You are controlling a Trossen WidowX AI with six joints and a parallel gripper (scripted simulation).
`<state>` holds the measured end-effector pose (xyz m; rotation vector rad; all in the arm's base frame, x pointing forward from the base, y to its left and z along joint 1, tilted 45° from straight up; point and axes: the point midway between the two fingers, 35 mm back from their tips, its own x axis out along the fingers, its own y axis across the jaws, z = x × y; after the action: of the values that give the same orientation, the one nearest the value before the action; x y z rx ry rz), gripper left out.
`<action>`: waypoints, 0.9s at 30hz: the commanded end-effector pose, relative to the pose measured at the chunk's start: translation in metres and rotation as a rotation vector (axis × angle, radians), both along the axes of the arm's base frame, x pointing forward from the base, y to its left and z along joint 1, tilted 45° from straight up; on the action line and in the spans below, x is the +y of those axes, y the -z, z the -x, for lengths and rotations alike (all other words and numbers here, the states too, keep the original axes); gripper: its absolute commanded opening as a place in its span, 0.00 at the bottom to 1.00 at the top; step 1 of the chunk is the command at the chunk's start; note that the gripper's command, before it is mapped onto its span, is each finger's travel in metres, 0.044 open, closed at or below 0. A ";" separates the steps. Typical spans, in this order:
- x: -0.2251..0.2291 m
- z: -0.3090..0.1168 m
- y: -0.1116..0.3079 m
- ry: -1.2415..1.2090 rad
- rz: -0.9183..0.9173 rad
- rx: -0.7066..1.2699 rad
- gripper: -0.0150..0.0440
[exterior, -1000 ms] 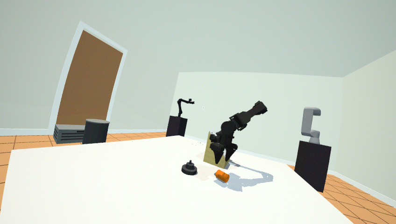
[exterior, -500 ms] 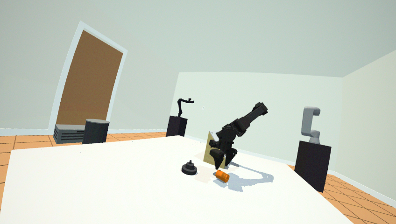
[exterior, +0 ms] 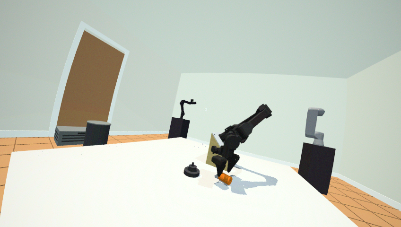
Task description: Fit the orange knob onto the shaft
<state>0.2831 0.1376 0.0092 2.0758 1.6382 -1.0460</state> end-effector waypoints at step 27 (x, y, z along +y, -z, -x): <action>0.018 0.002 0.020 -0.001 0.004 0.013 0.66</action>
<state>0.2812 0.1557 -0.0097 2.0716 1.6470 -1.0571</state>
